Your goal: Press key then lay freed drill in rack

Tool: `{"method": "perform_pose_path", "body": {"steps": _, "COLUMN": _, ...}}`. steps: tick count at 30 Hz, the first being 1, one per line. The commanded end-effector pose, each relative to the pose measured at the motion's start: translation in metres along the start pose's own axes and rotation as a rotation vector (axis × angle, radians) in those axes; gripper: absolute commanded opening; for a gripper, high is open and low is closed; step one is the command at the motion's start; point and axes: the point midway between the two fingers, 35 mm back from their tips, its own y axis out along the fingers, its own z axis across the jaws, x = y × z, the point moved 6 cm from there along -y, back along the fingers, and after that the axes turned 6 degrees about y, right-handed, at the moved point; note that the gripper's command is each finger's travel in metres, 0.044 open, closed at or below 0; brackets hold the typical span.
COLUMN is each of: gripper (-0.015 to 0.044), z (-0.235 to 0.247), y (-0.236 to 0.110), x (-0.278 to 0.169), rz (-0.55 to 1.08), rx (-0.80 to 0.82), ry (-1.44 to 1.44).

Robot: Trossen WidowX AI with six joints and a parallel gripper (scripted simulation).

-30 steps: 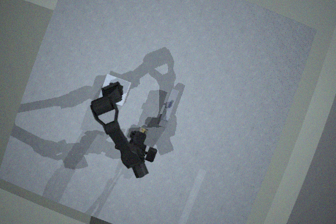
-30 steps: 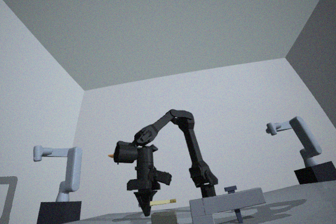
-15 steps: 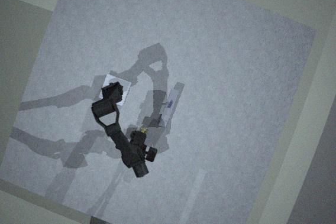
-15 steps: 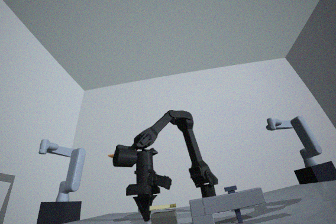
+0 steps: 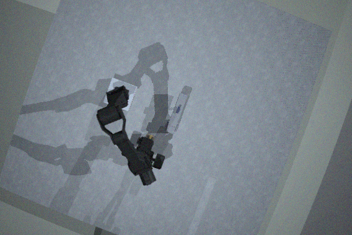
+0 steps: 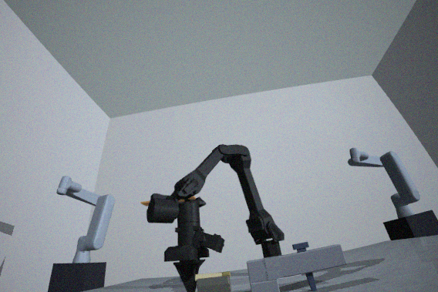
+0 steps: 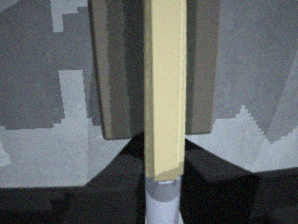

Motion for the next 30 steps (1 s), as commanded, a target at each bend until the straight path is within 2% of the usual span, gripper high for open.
{"method": "perform_pose_path", "body": {"steps": 1, "gripper": 0.0, "z": 0.0012, "y": 0.0063, "x": 0.0022, "rz": -0.01, "rx": 0.002, "ry": -0.006}}
{"method": "perform_pose_path", "body": {"steps": 19, "gripper": 0.0, "z": 0.0023, "y": 0.0096, "x": 0.0054, "rz": -0.01, "rx": 0.002, "ry": -0.006}}
{"method": "perform_pose_path", "body": {"steps": 30, "gripper": 0.0289, "z": 0.0019, "y": 0.0042, "x": 0.0009, "rz": 0.007, "rx": -0.001, "ry": 0.0}}
